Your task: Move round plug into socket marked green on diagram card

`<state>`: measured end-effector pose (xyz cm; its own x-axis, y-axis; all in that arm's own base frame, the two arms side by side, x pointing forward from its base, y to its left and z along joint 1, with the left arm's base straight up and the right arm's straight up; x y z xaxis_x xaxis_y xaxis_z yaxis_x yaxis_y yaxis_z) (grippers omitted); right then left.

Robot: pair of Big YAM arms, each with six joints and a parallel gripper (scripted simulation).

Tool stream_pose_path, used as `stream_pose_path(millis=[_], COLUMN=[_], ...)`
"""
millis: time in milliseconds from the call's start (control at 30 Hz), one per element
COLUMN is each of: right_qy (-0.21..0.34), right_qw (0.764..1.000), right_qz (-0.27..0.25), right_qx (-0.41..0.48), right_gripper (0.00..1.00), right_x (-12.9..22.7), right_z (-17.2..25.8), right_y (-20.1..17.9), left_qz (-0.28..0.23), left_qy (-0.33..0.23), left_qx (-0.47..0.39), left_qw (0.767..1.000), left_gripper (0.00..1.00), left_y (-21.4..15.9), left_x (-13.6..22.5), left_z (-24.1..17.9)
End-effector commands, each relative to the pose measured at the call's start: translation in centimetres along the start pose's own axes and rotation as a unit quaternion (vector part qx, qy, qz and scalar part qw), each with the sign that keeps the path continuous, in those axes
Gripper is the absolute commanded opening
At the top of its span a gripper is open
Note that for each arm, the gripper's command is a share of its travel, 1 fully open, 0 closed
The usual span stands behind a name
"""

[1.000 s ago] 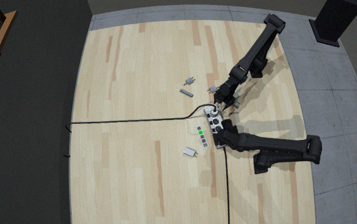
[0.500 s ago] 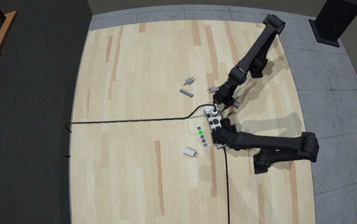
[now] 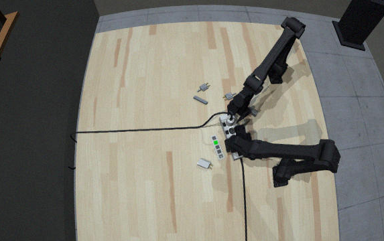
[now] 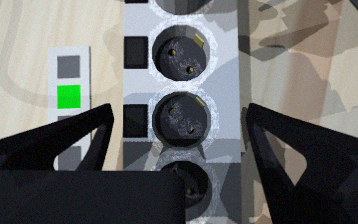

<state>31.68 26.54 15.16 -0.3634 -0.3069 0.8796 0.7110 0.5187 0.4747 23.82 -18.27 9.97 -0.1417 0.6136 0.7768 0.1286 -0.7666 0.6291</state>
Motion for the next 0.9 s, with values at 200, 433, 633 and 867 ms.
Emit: stream_pose_path(millis=[200, 433, 633, 867], right_qy=[-0.001, -0.001, -0.001, -0.001], right_qw=[1.0, 1.0, 1.0, 1.0], right_qz=[-0.026, -0.026, -0.025, -0.023], right_qx=[0.001, 0.001, 0.001, 0.001], right_gripper=[0.63, 0.59, 0.52, 0.37], right_x=[-0.6, -1.6, -2.6, -2.5], right_z=[-0.3, -0.2, -0.2, -0.2], right_y=[1.7, 1.7, 1.7, 1.4], left_qz=[-0.017, -0.014, -0.013, -0.012], left_qy=[0.01, 0.008, 0.007, 0.007], left_qx=[-0.004, -0.002, -0.002, -0.001], left_qw=[1.0, 1.0, 1.0, 1.0], left_gripper=[0.98, 0.96, 0.79, 0.56], left_y=[1.6, 1.1, 0.9, 0.7], left_x=[-1.4, -2.4, -2.2, -2.2], left_z=[1.1, 0.6, 0.4, 0.3])
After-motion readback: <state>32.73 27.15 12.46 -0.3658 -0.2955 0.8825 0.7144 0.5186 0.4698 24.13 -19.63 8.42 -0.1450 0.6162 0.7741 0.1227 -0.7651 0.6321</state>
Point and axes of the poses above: on each arm, the point where the finger pads meet when closed, its own x axis back along the fingers, its own z axis across the jaws, y = z × x, the point moved 8 cm from there along x, back along the fingers, and after that the axes turned 3 degrees about -x, right-handed, at the moved point
